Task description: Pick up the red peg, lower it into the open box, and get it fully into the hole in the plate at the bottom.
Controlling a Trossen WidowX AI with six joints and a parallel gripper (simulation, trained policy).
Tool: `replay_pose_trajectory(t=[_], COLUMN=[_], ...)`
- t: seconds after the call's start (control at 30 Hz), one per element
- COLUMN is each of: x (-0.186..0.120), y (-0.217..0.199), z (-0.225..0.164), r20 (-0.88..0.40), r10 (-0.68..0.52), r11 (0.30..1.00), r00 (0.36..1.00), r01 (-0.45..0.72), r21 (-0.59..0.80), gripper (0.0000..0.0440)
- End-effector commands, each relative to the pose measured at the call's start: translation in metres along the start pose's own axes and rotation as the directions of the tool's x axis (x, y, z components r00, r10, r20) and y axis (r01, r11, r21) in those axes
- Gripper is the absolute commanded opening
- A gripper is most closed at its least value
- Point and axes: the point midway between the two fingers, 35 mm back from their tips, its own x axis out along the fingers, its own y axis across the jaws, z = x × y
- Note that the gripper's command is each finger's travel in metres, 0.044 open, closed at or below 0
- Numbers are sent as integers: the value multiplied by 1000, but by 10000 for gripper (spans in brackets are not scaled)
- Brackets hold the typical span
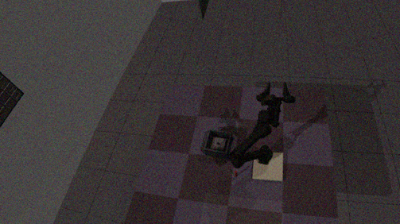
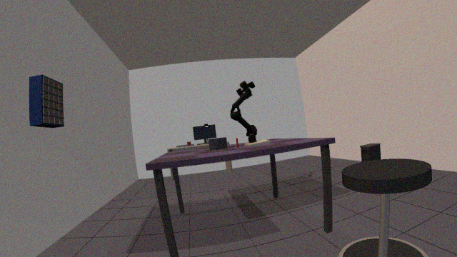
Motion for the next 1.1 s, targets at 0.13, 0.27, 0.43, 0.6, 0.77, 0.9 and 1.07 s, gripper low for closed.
replay_pose_trajectory(t=[0.13, 0.27, 0.43, 0.6, 0.77, 0.9, 1.07], x=[1, 2, 2, 0, -6, -15, -30], y=[14, 32, 54, 80, 109, 133, 165], z=[-5, -17, -35, -52, -68, -79, -90], r20=[-1, -33, -84, -138, -190, -228, -271], r10=[44, 104, 184, 277, 382, 471, 582], r11=[996, 976, 930, 868, 794, 732, 654], r00=[999, 994, 979, 951, 904, 852, 767], r01=[-44, -96, -146, -186, -216, -232, -243], r21=[79, 197, 336, 461, 568, 641, 716], gripper=[440, 439, 439, 440, 440, 440, 440])
